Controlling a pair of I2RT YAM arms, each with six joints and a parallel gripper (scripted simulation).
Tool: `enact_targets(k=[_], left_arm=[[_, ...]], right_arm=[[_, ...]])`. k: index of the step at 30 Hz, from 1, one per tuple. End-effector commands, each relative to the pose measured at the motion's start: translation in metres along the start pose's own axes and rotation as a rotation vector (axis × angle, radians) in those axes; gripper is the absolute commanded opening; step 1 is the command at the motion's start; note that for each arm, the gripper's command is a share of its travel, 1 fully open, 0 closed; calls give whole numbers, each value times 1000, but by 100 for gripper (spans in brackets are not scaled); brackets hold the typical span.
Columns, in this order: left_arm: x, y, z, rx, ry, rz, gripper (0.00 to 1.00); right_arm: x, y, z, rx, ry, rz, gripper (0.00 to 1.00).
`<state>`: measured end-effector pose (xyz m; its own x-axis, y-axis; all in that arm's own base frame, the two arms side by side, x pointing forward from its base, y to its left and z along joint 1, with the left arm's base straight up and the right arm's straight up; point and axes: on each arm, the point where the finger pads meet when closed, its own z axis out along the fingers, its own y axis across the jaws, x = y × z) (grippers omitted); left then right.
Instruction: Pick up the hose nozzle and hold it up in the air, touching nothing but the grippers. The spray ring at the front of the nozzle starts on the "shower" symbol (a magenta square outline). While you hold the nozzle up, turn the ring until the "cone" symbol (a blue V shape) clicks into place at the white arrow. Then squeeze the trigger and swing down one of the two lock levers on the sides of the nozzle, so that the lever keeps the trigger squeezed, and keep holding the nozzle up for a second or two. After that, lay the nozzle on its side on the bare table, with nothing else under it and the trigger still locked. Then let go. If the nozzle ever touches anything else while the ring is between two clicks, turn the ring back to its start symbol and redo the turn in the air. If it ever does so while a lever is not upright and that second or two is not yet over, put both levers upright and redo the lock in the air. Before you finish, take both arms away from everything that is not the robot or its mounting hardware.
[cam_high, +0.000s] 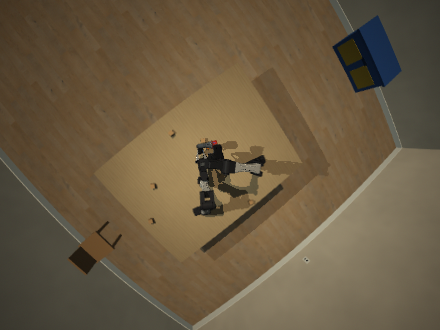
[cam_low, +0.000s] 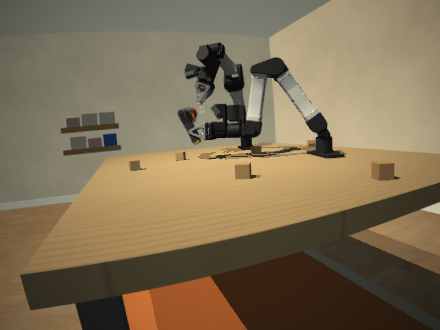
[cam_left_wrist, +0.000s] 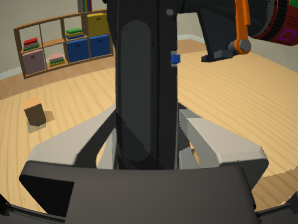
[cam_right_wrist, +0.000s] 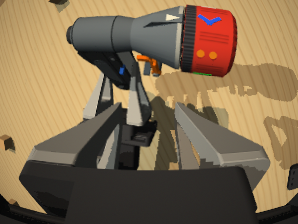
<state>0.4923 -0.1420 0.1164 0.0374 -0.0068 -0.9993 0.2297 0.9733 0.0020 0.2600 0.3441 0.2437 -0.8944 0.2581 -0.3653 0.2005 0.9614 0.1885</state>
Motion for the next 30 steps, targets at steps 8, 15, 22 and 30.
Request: enact_targets(k=[8, 15, 22, 30], left_arm=[[-55, -1, 6, 1, -160, -23, 36], [-55, -1, 6, 1, -160, -23, 36], [-55, -1, 6, 1, -160, -23, 36], [-55, -1, 6, 1, -160, -23, 36]], right_arm=[[-7, -3, 4, -23, -6, 14, 37], [-7, -2, 15, -26, -8, 15, 37], [-8, -1, 26, -31, -10, 17, 37], [-7, -1, 41, -23, -7, 14, 37]])
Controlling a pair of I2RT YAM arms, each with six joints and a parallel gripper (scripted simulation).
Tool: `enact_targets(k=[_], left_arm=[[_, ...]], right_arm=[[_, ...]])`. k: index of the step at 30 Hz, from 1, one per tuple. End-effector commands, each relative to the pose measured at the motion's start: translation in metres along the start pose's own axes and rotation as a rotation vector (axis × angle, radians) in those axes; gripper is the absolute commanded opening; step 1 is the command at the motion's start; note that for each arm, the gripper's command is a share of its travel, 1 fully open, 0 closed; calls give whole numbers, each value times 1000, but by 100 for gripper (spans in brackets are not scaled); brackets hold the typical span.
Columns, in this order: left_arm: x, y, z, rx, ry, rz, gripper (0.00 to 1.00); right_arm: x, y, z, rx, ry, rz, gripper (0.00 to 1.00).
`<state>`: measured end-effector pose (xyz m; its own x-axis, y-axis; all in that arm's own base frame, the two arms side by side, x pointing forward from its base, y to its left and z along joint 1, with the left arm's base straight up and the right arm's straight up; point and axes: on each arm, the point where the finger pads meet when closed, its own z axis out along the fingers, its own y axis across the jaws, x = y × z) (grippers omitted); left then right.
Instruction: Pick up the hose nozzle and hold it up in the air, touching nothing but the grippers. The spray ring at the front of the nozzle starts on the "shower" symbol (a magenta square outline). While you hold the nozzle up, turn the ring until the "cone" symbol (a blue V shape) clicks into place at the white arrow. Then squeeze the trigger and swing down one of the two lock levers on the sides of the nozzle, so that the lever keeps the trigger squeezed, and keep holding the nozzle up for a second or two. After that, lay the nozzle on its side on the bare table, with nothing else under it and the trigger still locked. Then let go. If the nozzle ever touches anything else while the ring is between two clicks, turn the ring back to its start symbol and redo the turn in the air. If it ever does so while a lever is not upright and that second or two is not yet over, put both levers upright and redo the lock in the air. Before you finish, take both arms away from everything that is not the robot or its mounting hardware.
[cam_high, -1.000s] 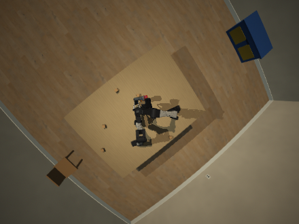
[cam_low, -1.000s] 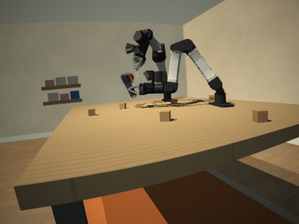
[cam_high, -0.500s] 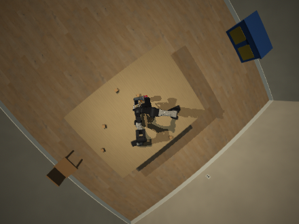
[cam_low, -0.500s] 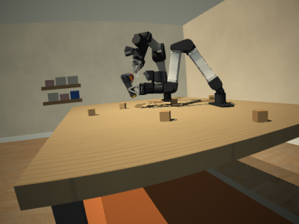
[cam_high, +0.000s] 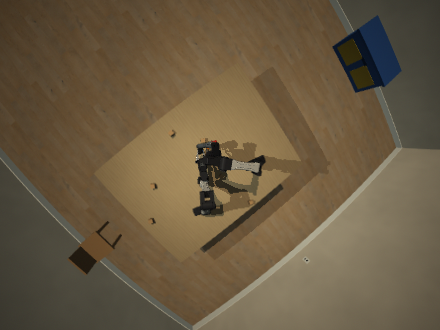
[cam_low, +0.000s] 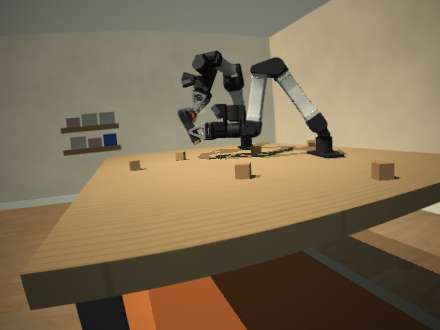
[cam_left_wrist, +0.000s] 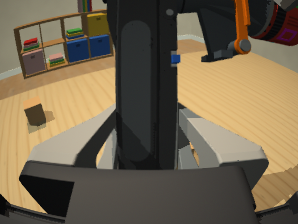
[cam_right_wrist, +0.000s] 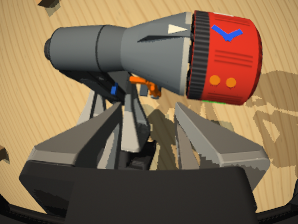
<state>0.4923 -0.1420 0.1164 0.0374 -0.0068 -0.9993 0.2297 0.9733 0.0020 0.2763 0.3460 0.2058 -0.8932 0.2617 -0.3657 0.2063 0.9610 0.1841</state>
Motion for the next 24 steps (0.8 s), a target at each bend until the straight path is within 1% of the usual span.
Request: enact_targets(k=[1, 9, 12, 13, 14, 15, 18, 24], left_arm=[[-55, -1, 6, 1, -160, -23, 36], [-55, -1, 6, 1, -160, -23, 36], [-55, -1, 6, 2, -160, -23, 36], [-45, -1, 5, 2, -137, -21, 36], [-55, -2, 6, 8, -160, -22, 36], [-55, -3, 6, 10, -160, -22, 36], [-55, -3, 6, 10, -160, -22, 36], [-55, -3, 6, 10, -160, -22, 36]], right_arm=[[-7, 2, 0, -33, -7, 11, 37], [-8, 2, 13, -36, -9, 14, 37], [-9, 2, 13, -35, -14, 15, 37], [-6, 6, 14, -35, -20, 5, 37], [-9, -1, 15, -25, -20, 13, 37], [-15, 5, 7, -51, -32, 23, 37], [-18, 9, 3, -66, -39, 28, 37], [-20, 10, 1, -75, -44, 31, 37]])
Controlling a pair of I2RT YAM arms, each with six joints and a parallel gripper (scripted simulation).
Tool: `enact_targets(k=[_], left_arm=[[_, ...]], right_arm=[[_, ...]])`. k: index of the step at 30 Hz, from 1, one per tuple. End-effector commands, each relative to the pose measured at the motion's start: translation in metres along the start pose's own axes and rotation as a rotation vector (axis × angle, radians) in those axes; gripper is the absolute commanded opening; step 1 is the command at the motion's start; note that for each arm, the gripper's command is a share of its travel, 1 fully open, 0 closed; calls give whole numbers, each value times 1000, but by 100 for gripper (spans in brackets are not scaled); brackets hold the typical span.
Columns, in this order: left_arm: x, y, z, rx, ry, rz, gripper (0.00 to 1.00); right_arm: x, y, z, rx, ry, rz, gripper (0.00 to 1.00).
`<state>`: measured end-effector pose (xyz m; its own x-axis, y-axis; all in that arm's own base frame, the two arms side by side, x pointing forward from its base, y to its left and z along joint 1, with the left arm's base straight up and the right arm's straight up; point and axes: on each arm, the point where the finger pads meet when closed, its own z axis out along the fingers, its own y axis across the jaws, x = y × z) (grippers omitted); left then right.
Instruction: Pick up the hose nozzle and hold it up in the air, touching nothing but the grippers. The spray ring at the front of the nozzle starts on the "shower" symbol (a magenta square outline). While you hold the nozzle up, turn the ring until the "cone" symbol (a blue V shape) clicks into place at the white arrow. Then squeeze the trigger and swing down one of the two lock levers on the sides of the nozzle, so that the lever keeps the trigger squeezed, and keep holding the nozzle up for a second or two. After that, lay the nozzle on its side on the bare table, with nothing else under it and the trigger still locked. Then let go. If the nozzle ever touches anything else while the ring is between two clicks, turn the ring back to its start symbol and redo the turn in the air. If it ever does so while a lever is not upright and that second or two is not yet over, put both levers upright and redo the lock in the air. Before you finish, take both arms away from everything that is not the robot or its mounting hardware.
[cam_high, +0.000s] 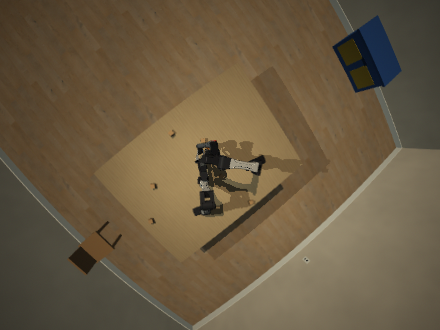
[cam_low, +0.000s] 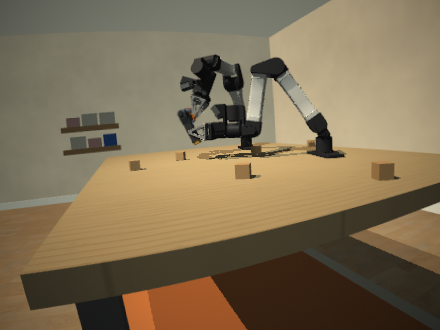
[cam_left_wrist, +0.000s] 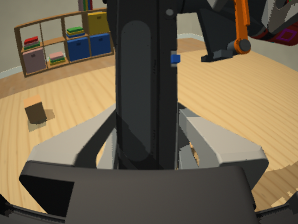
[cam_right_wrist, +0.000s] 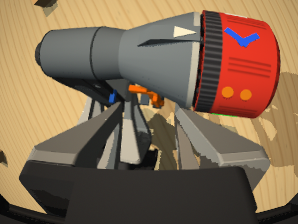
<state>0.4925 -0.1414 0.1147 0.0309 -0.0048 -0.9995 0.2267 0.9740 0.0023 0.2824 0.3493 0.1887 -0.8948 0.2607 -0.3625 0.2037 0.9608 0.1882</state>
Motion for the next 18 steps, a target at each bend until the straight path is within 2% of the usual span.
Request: enact_targets(k=[1, 18], left_arm=[[-57, -3, 6, 13, -167, -23, 36], [-57, -3, 6, 13, -167, -23, 36]], right_arm=[[-21, 9, -18, -70, -48, 31, 37], [-24, 9, -20, -77, -54, 34, 37]])
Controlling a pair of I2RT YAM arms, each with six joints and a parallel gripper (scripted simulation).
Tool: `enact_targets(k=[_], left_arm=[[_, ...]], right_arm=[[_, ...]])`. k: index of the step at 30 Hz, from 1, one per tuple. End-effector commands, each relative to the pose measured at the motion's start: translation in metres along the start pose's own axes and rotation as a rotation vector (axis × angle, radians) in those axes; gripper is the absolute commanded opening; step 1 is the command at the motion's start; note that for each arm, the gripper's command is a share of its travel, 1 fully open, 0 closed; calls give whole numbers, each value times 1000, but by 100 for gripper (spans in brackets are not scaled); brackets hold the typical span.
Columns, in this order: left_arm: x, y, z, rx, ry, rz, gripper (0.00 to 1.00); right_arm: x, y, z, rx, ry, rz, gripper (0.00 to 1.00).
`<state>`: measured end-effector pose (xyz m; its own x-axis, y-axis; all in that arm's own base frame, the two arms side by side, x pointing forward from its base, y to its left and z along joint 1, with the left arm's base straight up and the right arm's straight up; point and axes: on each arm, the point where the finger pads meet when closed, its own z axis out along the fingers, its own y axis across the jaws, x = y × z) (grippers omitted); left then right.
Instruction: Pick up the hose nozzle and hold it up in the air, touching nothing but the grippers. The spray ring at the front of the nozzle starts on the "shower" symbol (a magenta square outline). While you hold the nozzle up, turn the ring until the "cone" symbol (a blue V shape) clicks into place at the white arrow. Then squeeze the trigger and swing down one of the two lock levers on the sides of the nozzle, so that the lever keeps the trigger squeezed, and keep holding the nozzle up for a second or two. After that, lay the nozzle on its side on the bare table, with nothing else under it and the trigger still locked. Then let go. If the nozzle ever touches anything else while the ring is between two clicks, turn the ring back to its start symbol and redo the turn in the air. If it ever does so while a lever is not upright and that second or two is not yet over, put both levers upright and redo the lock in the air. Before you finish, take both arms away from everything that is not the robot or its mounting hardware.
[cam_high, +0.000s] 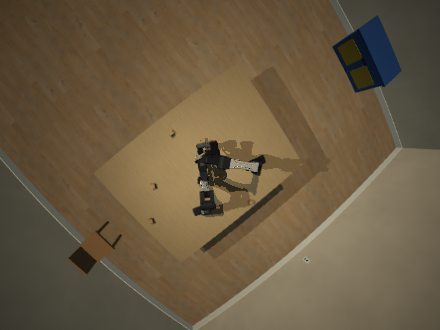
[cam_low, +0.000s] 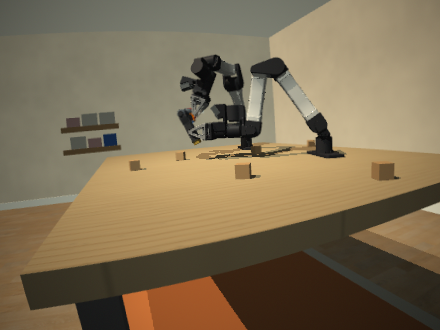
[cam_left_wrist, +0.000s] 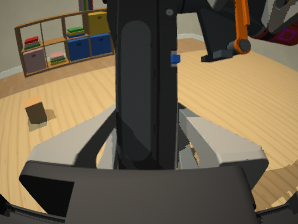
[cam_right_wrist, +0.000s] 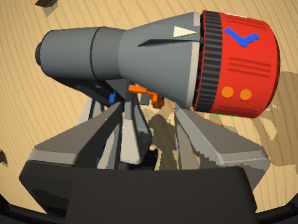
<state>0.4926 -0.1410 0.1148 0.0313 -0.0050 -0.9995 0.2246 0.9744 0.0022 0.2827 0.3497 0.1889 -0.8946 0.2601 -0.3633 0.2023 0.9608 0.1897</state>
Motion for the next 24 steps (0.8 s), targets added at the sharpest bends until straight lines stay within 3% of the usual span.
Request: enact_targets(k=[1, 10, 16, 17, 24], left_arm=[[-57, -4, 6, 15, -167, -23, 36], [-57, -4, 6, 15, -167, -23, 36], [-57, -4, 6, 15, -167, -23, 36], [-57, -4, 6, 15, -167, -23, 36], [-57, -4, 6, 15, -167, -23, 36]], right_arm=[[-23, 9, -20, -75, -54, 34, 37], [-25, 9, -22, -78, -57, 36, 37], [-22, 9, -13, -60, -51, 30, 37], [-17, 10, 4, -26, -35, 18, 37], [-17, 11, 2, -26, -32, 17, 37]])
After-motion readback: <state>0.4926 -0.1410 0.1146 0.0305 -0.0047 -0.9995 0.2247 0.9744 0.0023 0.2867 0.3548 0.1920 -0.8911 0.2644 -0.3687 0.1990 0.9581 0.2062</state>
